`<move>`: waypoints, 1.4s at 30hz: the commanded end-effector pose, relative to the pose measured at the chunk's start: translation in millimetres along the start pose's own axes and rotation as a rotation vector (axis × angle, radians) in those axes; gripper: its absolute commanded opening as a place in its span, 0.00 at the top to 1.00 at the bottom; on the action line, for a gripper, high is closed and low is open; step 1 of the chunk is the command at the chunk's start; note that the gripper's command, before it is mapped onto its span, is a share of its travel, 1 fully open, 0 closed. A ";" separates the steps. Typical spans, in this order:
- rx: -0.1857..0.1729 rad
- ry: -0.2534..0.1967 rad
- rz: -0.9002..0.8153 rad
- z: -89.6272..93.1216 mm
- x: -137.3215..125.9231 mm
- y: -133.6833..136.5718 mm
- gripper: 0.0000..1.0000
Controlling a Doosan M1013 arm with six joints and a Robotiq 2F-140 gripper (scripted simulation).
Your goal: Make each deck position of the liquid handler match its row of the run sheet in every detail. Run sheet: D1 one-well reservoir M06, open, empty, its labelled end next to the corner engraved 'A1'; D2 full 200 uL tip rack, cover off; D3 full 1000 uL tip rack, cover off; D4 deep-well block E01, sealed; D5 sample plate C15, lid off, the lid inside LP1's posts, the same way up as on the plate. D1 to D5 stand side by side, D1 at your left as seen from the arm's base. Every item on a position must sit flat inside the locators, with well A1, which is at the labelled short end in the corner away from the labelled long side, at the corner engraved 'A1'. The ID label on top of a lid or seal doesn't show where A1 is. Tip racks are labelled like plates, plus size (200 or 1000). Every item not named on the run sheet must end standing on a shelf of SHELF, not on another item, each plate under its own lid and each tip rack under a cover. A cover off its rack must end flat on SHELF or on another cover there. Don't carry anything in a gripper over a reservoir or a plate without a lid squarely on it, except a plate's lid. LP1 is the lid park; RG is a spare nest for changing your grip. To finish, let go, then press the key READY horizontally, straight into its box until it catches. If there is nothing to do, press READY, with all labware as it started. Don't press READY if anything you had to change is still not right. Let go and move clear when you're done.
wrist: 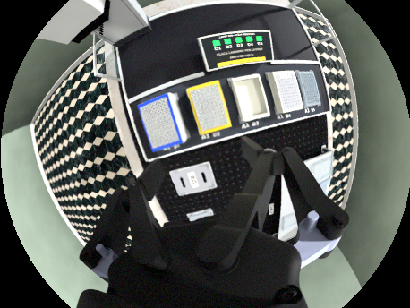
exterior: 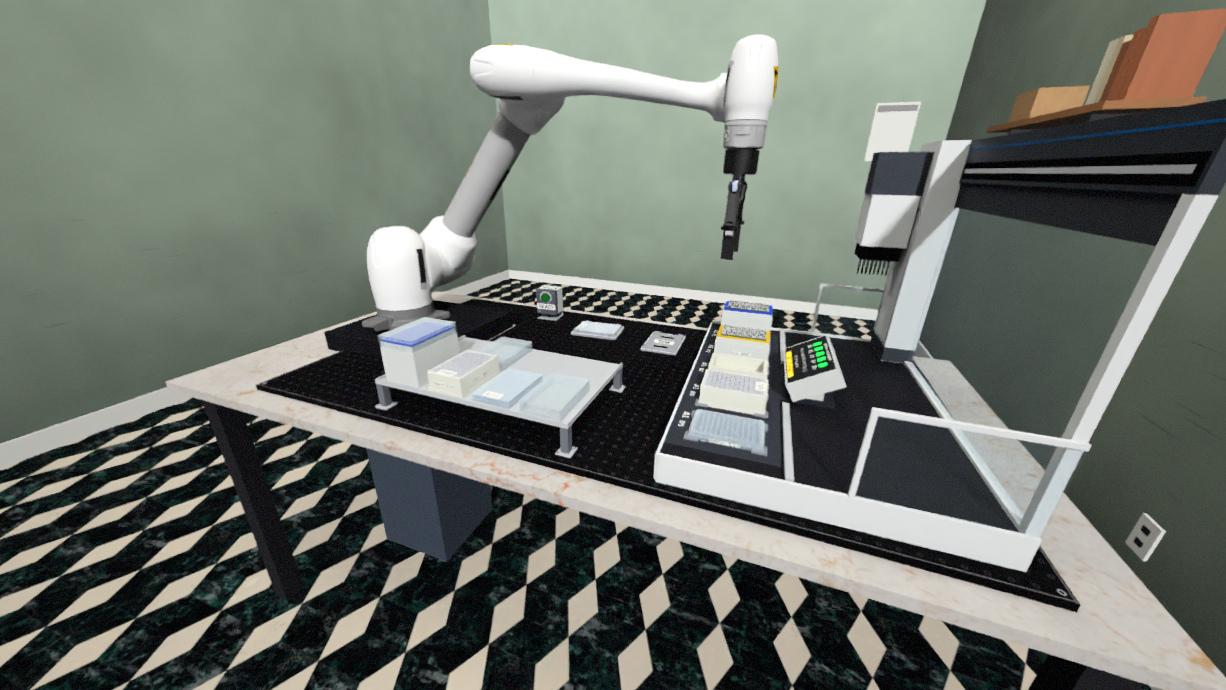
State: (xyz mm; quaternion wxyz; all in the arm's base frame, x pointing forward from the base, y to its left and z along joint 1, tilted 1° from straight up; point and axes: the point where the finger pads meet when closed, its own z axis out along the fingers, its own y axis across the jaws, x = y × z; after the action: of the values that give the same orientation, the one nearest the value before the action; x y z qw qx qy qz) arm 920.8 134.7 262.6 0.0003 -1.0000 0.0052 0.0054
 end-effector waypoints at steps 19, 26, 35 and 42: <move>0.001 0.002 0.000 -1.2 -47.3 74.0 0.21; 0.001 0.002 0.000 -1.1 -66.1 103.5 0.21; 0.001 0.002 0.000 -1.0 -84.9 133.1 0.21; 0.001 0.002 0.000 -1.0 -100.6 157.7 0.21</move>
State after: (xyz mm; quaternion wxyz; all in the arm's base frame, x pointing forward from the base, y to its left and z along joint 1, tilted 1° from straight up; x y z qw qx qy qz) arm 821.3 -17.3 263.4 0.0004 -1.0000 0.0051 0.0052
